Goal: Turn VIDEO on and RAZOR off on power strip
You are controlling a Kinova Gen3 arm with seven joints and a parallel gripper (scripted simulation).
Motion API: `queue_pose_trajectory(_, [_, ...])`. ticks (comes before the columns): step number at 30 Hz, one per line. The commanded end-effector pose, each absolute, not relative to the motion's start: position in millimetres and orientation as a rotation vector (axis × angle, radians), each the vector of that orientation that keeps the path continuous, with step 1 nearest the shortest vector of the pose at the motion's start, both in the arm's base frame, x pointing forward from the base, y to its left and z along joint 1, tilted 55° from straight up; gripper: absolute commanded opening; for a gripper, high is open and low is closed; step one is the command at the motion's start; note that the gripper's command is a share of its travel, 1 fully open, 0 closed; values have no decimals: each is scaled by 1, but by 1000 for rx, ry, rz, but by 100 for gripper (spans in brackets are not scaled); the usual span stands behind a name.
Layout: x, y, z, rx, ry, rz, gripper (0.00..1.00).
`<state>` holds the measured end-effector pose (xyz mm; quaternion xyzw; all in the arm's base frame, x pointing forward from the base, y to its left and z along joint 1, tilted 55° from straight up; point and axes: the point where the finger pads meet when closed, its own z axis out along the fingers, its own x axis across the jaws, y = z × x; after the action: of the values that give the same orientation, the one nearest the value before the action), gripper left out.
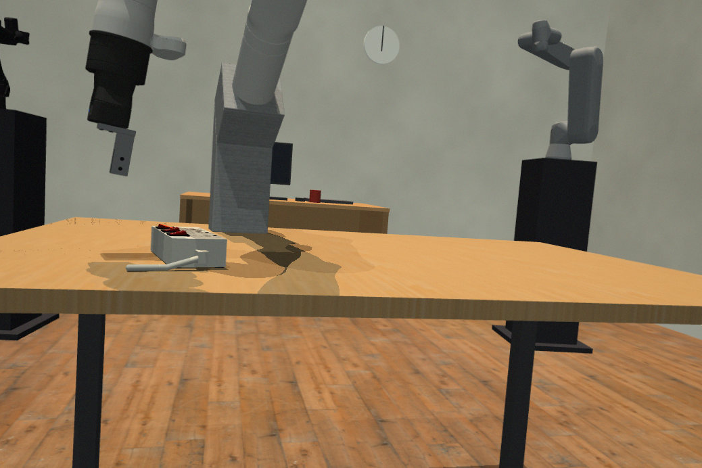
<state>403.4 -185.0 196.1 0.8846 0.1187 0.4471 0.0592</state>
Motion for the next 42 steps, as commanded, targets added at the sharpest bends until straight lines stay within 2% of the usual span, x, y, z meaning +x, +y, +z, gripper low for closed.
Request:
queue_pose_trajectory(1, [401, -185, 195, 2688, 333, 1360, 0])
queue_pose_trajectory(42, [394, -195, 194, 2723, 120, 1388, 0])
